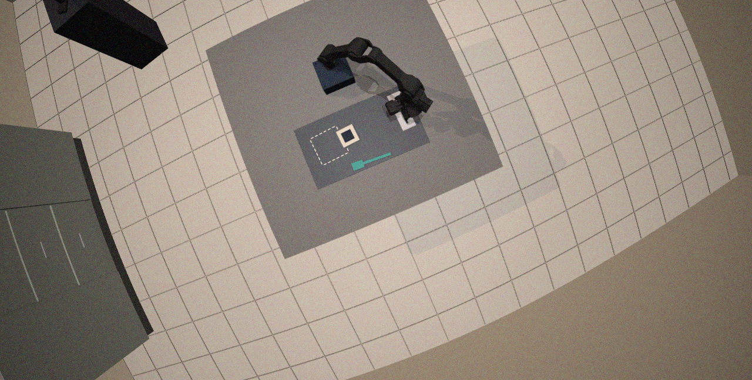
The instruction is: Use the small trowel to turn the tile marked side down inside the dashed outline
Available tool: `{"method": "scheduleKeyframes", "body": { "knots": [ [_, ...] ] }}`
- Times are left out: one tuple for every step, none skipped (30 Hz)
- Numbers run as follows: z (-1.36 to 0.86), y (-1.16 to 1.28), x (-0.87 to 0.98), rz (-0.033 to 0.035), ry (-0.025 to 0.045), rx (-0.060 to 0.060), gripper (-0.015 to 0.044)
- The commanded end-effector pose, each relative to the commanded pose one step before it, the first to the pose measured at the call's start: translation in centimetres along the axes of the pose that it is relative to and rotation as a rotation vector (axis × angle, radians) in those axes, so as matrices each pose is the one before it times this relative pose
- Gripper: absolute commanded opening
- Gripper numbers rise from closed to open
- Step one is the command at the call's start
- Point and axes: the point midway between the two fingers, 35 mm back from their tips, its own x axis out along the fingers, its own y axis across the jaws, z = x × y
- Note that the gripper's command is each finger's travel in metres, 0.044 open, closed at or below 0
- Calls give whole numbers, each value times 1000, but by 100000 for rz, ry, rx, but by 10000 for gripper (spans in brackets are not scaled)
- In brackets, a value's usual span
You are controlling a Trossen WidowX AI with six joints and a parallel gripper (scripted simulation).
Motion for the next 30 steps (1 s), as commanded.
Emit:
{"method": "scheduleKeyframes", "body": {
  "knots": [
    [-184,-68,831,-296,843,-261,270],
    [-5,-4,160,-1,-1,1,270],
    [-6,-4,160,-1,-1,1,270],
    [-6,-5,159,-1,-1,1,270],
    [-6,-4,127,-1,-1,1,270],
    [-4,-2,76,-1,0,0,270],
    [-1,-1,25,0,0,0,270],
    [0,0,0,0,0,0,244],
    [0,0,0,0,0,0,217],
    [0,0,0,0,0,0,191],
    [0,0,0,0,0,0,185],
    [0,0,0,0,0,0,178],
    [0,0,0,0,0,0,171],
    [0,0,0,0,0,0,165],
    [0,0,0,0,0,0,158],
    [0,0,0,0,0,0,151],
    [0,0,0,0,0,0,145],
    [0,0,0,0,0,0,138],
    [0,0,0,0,0,0,131],
    [0,0,0,0,0,0,130],
    [0,0,0,0,0,0,130],
    [0,0,0,0,0,0,130],
    [0,0,0,0,0,0,130],
    [0,0,0,0,0,0,130],
    [0,0,0,0,0,0,130],
    [0,0,0,0,0,0,130],
    [0,0,0,0,0,0,130],
    [0,0,0,0,0,0,130],
    [0,0,0,0,0,0,130],
    [0,0,0,0,0,0,130]
  ]
}}
